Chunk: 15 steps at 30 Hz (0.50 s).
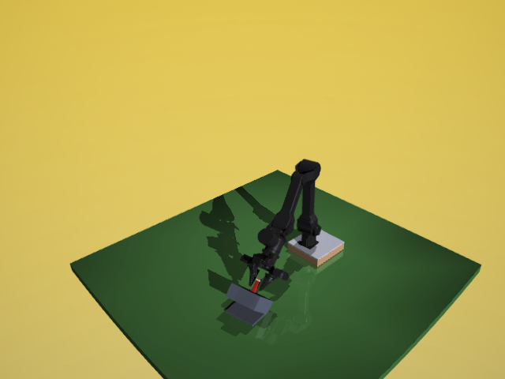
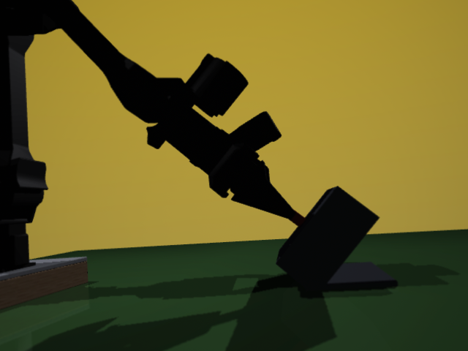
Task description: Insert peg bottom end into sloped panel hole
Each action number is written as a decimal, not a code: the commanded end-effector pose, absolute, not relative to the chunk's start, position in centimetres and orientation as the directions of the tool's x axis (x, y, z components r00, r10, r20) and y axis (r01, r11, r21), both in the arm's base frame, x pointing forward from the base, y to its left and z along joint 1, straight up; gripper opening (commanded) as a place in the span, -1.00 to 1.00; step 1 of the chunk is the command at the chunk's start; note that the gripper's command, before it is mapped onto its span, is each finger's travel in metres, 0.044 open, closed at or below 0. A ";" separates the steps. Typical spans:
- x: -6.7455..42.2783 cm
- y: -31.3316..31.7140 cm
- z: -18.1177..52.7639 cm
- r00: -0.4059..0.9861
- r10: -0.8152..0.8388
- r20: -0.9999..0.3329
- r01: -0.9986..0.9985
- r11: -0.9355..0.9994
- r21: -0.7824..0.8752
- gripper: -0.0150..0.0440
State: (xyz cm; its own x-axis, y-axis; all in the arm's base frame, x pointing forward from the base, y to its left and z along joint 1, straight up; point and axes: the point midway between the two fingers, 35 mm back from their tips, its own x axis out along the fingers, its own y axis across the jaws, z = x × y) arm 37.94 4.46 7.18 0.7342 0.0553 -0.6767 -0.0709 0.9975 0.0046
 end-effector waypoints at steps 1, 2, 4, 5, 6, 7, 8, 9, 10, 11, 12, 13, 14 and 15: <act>37.9 4.4 7.2 0.735 0.054 -0.676 -0.070 0.998 0.004 0.58; 37.9 4.4 7.2 0.735 0.054 -0.676 -0.070 0.998 0.004 0.67; 37.9 4.4 7.3 0.735 0.054 -0.676 -0.070 0.998 0.004 0.84; 37.8 4.4 7.4 0.735 0.054 -0.676 -0.070 0.998 0.004 0.93; 37.8 4.4 7.4 0.735 0.054 -0.676 -0.070 0.998 0.004 1.00; 37.7 4.4 7.5 0.735 0.054 -0.676 -0.070 0.998 0.004 1.00; 37.6 4.4 7.6 0.735 0.054 -0.676 -0.070 0.998 0.004 1.00; 37.6 4.4 7.7 0.735 0.054 -0.676 -0.070 0.998 0.004 1.00; 37.5 4.4 7.8 0.735 0.054 -0.676 -0.070 0.998 0.004 1.00; 37.4 4.4 7.9 0.735 0.054 -0.676 -0.070 0.998 0.004 1.00; 37.4 4.4 7.9 0.735 0.054 -0.676 -0.071 0.998 0.004 1.00; 37.3 4.4 8.0 0.735 0.055 -0.676 -0.071 0.998 0.004 1.00; 37.2 4.4 8.1 0.735 0.055 -0.676 -0.071 0.997 0.004 1.00; 37.2 4.4 8.2 0.735 0.055 -0.676 -0.071 0.997 0.004 1.00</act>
